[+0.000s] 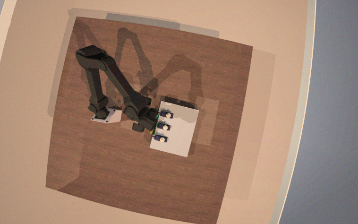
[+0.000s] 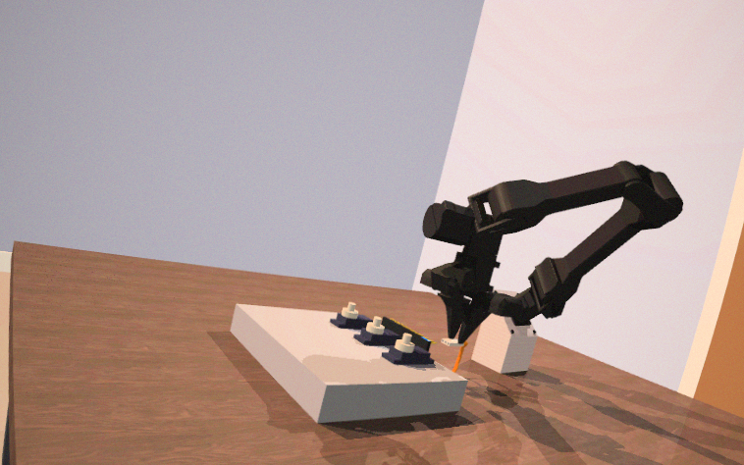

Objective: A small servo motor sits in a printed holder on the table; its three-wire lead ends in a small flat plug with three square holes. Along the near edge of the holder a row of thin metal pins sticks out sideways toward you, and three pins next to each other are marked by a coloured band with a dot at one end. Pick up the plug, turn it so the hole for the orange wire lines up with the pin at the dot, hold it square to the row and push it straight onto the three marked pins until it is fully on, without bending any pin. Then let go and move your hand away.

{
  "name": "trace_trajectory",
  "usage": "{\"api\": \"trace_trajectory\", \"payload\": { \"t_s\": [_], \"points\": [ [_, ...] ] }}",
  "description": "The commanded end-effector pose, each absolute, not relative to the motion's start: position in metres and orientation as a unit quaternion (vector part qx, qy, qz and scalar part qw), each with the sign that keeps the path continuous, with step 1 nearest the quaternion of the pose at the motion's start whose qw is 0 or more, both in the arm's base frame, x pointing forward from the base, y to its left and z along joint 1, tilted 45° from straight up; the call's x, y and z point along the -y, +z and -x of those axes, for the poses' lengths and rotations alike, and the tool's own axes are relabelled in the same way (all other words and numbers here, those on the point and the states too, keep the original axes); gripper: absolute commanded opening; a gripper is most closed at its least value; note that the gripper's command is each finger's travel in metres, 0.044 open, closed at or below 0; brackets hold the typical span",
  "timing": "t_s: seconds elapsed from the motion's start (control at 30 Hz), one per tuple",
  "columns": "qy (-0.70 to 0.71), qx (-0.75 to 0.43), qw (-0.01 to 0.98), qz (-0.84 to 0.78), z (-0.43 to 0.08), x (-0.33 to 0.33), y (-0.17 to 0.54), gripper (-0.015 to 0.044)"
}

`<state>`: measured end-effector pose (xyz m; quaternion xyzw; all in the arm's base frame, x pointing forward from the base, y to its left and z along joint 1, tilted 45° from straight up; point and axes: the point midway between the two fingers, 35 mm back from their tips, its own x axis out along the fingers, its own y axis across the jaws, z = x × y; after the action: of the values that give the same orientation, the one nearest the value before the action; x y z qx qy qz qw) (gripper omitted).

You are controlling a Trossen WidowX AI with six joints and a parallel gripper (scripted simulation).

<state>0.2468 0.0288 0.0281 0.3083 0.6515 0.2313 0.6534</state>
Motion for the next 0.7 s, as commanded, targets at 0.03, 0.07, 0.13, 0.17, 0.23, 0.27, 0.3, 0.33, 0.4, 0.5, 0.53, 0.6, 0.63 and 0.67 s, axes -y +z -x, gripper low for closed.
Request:
{"api": "trace_trajectory", "payload": {
  "t_s": [0.03, 0.07, 0.13, 0.17, 0.23, 0.27, 0.3, 0.33, 0.4, 0.5, 0.53, 0.6, 0.63, 0.67],
  "points": [
    [0.232, -0.652, 0.652, -0.311, -0.264, -0.026, 0.027, 0.0],
    [0.232, -0.651, 0.652, -0.311, -0.266, -0.025, 0.027, 0.0],
    [0.232, -0.651, 0.652, -0.311, -0.268, -0.025, 0.027, 0.0],
    [0.232, -0.651, 0.652, -0.311, -0.269, -0.025, 0.027, 0.0],
    [0.232, -0.651, 0.652, -0.311, -0.27, -0.025, 0.027, 0.0],
    [0.232, -0.651, 0.652, -0.311, -0.271, -0.025, 0.027, 0.0],
    [0.232, -0.651, 0.652, -0.311, -0.272, -0.025, 0.027, 0.0],
    [0.232, -0.651, 0.652, -0.311, -0.272, -0.025, 0.027, 0.0],
    [0.232, -0.651, 0.652, -0.311, -0.273, -0.025, 0.027, 0.0],
    [0.232, -0.651, 0.652, -0.311, -0.274, -0.025, 0.027, 0.0],
    [0.232, -0.651, 0.652, -0.311, -0.275, -0.025, 0.027, 0.0],
    [0.232, -0.651, 0.652, -0.311, -0.276, -0.025, 0.027, 0.0],
    [0.232, -0.651, 0.652, -0.311, -0.277, -0.025, 0.027, 0.0],
    [0.232, -0.651, 0.652, -0.311, -0.278, -0.025, 0.027, 0.0]
  ]
}}
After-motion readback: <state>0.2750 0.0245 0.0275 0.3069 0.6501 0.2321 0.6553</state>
